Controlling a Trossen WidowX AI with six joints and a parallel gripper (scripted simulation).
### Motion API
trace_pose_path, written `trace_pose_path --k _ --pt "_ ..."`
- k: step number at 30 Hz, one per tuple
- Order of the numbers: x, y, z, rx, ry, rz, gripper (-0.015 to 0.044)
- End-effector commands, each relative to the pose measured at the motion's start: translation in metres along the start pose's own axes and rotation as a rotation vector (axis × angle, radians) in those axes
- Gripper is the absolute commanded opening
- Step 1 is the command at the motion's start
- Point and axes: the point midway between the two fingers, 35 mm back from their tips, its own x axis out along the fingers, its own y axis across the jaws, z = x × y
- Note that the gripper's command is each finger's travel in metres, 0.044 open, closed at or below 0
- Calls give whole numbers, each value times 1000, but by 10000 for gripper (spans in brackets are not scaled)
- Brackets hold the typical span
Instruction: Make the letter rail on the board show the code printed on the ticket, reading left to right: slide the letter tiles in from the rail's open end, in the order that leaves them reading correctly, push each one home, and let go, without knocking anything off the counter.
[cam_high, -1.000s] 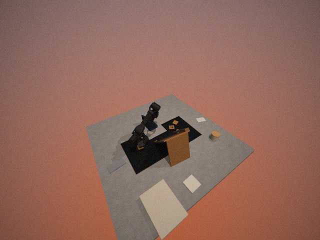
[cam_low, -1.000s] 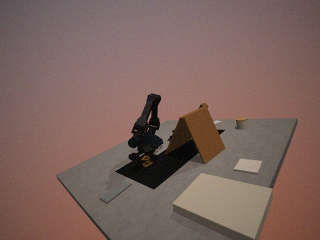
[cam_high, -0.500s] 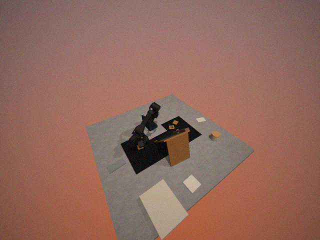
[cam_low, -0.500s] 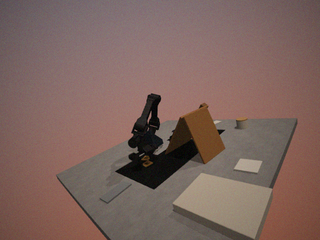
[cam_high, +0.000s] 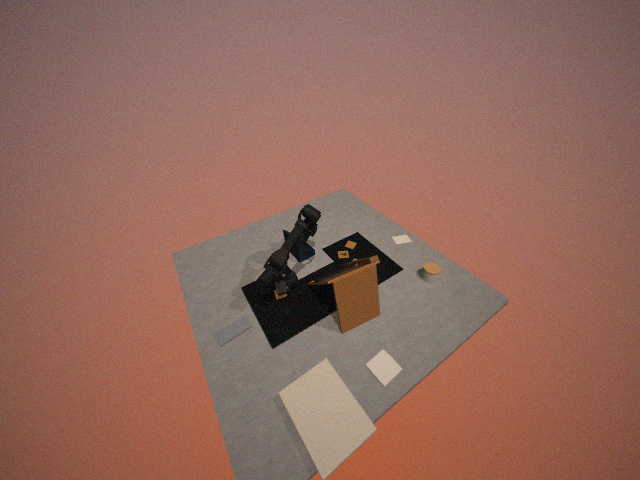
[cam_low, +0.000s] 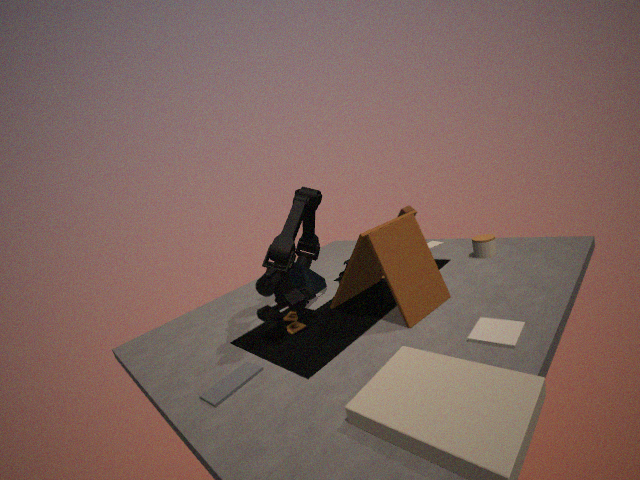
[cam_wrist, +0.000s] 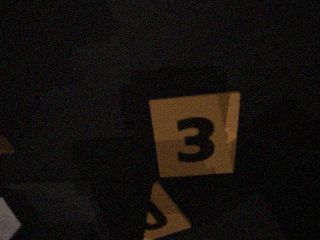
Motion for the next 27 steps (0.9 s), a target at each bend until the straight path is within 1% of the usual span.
trace_pose_path --k 1,4,5,27 --pt "-3 0 0 2 -2 2 95" --pt "-5 0 0 2 -2 2 17" --pt "-6 0 0 2 -2 2 0" --pt "-18 1 2 2 -2 2 0"
